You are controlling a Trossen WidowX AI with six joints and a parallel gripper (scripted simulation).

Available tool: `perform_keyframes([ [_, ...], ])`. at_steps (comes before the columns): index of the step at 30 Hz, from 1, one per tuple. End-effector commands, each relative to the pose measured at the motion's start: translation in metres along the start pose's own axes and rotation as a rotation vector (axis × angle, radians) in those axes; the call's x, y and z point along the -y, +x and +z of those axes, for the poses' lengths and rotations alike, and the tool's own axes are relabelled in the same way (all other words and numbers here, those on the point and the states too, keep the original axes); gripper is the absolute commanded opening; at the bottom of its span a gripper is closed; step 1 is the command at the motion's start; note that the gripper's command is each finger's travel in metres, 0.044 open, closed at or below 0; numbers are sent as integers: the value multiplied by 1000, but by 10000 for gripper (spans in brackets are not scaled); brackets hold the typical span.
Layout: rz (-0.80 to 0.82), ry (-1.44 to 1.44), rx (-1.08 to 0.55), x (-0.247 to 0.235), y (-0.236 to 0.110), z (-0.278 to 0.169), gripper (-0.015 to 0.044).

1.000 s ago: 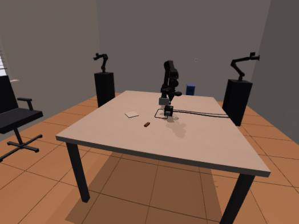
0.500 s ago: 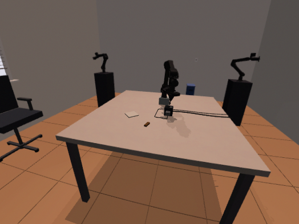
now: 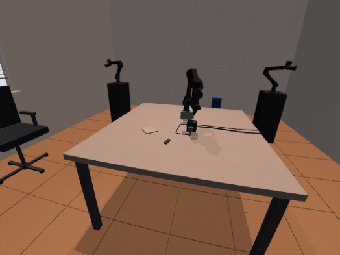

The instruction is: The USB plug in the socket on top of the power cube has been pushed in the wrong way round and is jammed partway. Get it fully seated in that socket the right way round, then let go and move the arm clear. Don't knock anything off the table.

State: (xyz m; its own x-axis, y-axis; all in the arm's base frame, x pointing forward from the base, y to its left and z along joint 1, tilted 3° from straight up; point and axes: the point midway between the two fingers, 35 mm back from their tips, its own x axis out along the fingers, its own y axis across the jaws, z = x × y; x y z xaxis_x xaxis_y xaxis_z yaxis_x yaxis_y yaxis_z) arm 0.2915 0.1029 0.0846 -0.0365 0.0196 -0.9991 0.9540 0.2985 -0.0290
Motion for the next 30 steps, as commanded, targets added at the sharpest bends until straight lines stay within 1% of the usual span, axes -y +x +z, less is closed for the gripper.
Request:
perform_keyframes([
  [1,-1,100,0,0,0,0,0],
  [9,-1,292,0,0,0,0,0],
  [30,2,290,-7,0,1,-1,0],
])
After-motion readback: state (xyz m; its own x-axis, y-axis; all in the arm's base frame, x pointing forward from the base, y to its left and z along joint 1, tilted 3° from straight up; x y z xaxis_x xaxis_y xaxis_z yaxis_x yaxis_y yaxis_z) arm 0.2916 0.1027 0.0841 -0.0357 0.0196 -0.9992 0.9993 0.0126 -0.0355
